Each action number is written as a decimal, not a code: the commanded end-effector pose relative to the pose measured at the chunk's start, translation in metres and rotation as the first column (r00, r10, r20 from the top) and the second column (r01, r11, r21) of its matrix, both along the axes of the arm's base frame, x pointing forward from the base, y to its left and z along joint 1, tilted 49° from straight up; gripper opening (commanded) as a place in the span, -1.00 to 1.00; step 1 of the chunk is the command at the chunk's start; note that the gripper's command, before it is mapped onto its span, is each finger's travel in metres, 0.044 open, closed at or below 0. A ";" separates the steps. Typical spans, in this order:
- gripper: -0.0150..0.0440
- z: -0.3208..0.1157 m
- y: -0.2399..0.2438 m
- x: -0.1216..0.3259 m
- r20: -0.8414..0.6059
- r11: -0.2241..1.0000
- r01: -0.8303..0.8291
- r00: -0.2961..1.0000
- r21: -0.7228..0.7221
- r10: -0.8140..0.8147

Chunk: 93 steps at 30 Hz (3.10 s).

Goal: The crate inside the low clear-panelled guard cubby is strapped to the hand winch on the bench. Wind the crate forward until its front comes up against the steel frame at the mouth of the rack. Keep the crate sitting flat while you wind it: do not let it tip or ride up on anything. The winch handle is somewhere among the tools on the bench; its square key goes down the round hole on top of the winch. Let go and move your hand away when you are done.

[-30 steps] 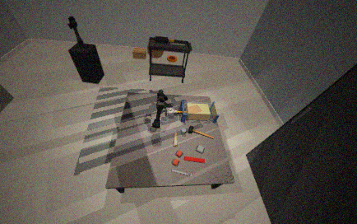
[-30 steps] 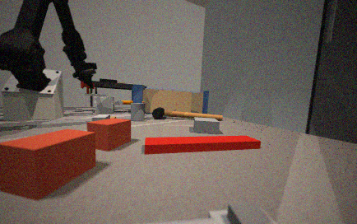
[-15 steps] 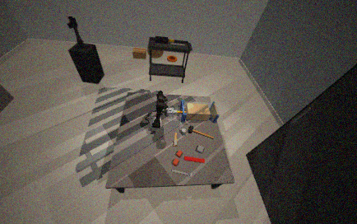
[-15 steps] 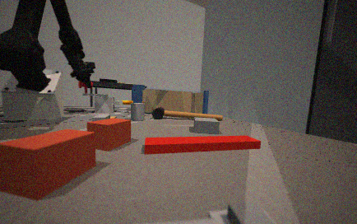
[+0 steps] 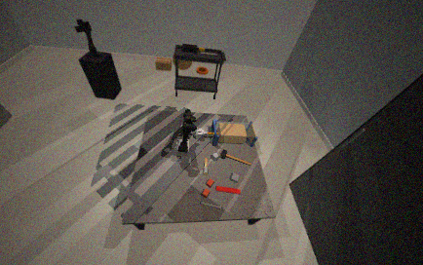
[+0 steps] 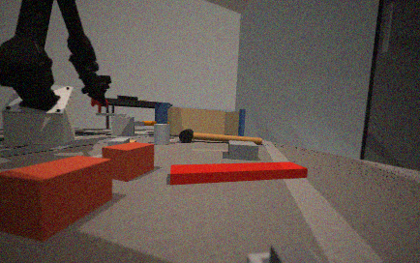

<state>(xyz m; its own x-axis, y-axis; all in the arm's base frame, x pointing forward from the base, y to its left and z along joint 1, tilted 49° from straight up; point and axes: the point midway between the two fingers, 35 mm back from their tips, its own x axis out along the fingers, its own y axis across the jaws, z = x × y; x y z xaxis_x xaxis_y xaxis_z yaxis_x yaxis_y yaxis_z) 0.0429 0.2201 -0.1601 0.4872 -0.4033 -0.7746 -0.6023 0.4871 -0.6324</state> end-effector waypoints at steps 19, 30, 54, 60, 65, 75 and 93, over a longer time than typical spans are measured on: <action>-0.49 0.035 -0.036 0.016 -0.001 0.999 0.002 1.000 -0.036 -0.002; -0.49 0.044 -0.043 0.025 0.000 0.999 0.002 1.000 -0.037 -0.002; -0.49 0.060 -0.053 0.047 0.002 0.999 0.003 1.000 -0.038 -0.002; -0.49 0.064 -0.054 0.054 0.002 0.999 0.003 1.000 -0.038 -0.002; -0.49 0.066 -0.055 0.059 0.003 0.999 0.003 1.000 -0.039 -0.002; -0.49 0.070 -0.057 0.071 0.004 0.999 0.003 1.000 -0.039 -0.002; -0.49 0.076 -0.057 0.092 0.005 0.999 0.003 1.000 -0.040 -0.002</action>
